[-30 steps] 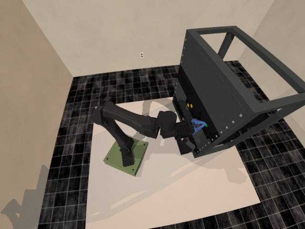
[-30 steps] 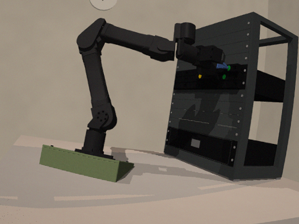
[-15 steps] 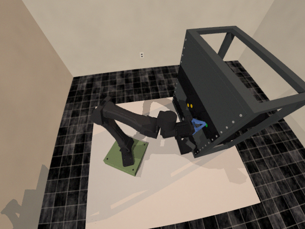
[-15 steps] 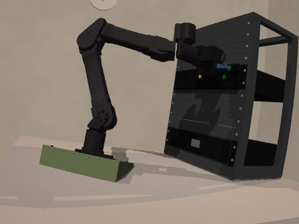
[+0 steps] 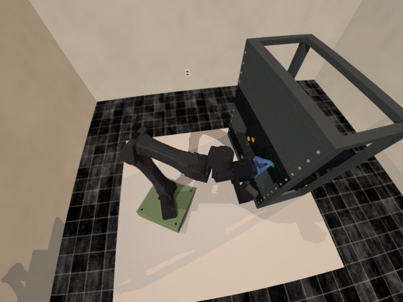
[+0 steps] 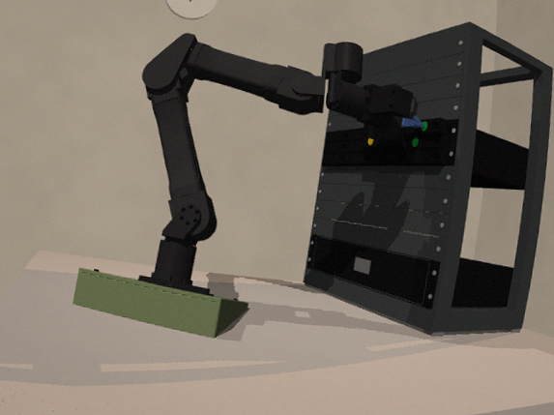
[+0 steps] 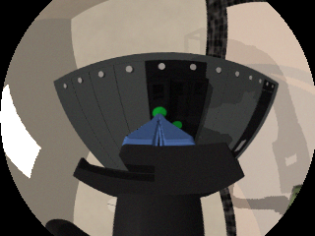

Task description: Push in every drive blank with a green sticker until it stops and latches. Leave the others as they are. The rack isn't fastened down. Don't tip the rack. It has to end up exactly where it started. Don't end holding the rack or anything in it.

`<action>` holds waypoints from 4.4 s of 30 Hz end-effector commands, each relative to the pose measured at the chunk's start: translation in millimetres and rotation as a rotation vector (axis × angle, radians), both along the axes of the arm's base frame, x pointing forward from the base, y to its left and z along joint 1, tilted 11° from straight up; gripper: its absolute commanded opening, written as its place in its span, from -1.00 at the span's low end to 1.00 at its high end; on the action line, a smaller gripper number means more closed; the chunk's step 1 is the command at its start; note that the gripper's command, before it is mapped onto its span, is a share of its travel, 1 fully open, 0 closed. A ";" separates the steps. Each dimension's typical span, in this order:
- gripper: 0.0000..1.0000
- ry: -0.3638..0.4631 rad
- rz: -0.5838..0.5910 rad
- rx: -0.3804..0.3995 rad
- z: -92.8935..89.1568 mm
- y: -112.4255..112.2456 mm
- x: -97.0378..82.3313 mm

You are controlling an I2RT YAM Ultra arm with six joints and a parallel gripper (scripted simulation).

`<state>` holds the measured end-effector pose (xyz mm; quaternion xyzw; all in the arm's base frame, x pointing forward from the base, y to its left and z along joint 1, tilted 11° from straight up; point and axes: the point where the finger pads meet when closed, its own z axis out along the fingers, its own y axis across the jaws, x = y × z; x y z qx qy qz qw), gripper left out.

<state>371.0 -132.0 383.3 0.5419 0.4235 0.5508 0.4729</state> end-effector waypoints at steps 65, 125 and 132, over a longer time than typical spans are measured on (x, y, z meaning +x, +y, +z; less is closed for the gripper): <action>-1.00 -0.064 0.019 -0.055 26.7 7.7 14.9; -1.00 -0.063 0.024 -0.055 25.7 9.5 17.7; -1.00 -0.064 0.021 -0.055 25.1 9.6 19.0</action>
